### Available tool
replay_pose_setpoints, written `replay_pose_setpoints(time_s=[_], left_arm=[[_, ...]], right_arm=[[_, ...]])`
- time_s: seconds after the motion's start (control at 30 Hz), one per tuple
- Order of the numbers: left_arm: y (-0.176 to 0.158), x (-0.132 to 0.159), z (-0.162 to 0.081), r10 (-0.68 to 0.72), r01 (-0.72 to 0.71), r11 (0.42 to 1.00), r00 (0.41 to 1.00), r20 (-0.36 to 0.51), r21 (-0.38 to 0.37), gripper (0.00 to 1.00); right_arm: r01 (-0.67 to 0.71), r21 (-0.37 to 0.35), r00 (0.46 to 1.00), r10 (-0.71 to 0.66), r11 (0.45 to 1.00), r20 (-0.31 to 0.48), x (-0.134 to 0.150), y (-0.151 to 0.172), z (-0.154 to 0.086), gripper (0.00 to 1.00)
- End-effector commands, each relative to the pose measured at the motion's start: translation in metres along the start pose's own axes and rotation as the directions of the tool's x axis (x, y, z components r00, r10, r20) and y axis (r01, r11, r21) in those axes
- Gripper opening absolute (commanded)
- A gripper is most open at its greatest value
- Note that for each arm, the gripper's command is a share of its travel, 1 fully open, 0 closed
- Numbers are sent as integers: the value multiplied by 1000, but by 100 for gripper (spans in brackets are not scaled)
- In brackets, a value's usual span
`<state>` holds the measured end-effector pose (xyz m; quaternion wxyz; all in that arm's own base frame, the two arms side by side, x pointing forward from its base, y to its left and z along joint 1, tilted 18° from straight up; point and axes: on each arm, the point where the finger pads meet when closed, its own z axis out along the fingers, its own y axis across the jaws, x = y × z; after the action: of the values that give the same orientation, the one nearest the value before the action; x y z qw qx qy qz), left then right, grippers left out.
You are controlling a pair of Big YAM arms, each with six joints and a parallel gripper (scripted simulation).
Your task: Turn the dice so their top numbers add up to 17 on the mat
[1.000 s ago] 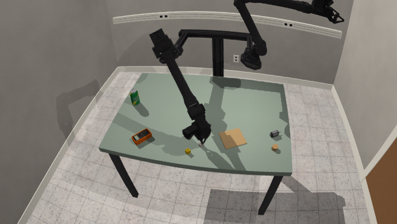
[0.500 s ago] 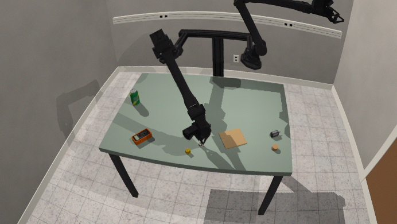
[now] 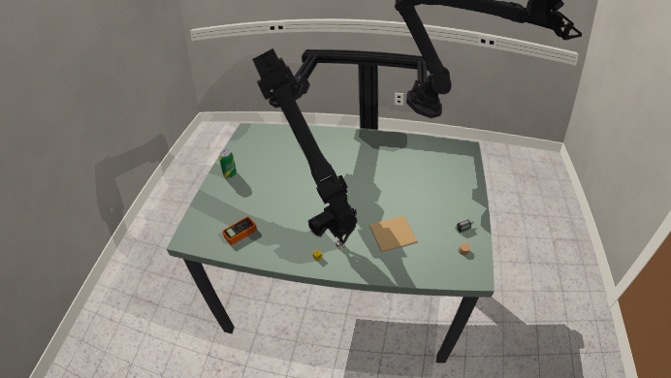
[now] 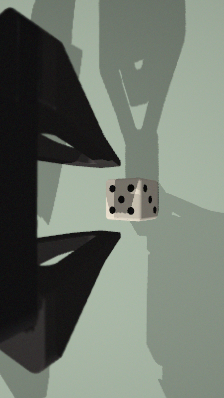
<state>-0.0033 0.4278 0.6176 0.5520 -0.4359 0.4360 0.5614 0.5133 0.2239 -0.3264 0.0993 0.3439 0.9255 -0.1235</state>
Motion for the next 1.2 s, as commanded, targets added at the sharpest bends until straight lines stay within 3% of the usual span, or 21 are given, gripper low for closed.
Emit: replay_pose_setpoints(time_s=[0.0, 1.17], left_arm=[[4, -25, -11, -5, 6, 1000, 998, 59, -10, 100], [4, -25, -11, -5, 6, 1000, 998, 59, -10, 100]], right_arm=[[-12, -25, 1000, 12, 1000, 10, -15, 13, 2, 39], [-2, -9, 1000, 2, 1000, 5, -7, 0, 3, 39]])
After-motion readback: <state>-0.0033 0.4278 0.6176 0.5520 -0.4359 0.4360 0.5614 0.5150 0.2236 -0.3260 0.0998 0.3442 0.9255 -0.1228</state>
